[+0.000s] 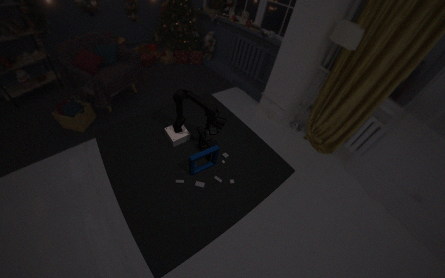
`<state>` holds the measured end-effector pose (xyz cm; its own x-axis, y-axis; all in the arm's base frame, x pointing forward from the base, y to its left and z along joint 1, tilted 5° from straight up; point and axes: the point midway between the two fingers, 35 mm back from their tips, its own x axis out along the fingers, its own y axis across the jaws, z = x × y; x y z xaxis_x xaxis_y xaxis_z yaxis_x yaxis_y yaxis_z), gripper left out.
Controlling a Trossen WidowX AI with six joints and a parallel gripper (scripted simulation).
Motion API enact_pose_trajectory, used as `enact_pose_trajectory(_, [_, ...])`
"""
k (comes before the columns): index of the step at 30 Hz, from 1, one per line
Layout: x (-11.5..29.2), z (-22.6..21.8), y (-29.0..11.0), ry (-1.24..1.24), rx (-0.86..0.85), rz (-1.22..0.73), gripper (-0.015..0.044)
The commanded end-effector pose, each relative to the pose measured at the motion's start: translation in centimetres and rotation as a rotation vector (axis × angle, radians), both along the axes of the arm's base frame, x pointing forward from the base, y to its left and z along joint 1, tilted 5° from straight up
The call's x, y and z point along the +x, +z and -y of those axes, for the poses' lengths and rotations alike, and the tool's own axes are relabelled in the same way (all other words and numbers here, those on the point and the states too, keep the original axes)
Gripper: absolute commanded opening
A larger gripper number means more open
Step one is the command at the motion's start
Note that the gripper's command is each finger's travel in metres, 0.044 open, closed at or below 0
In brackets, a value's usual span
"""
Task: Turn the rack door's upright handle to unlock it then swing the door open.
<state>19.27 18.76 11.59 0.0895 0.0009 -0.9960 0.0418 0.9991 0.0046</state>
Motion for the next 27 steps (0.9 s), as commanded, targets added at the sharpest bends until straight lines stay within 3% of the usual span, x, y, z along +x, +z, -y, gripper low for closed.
enact_pose_trajectory(1, [0.1,0.0,0.2,-0.006,-0.002,0.004,0.0293])
enact_pose_trajectory(27, [-0.2,-0.2,3.6,-0.006,-0.002,0.004,0.0293])
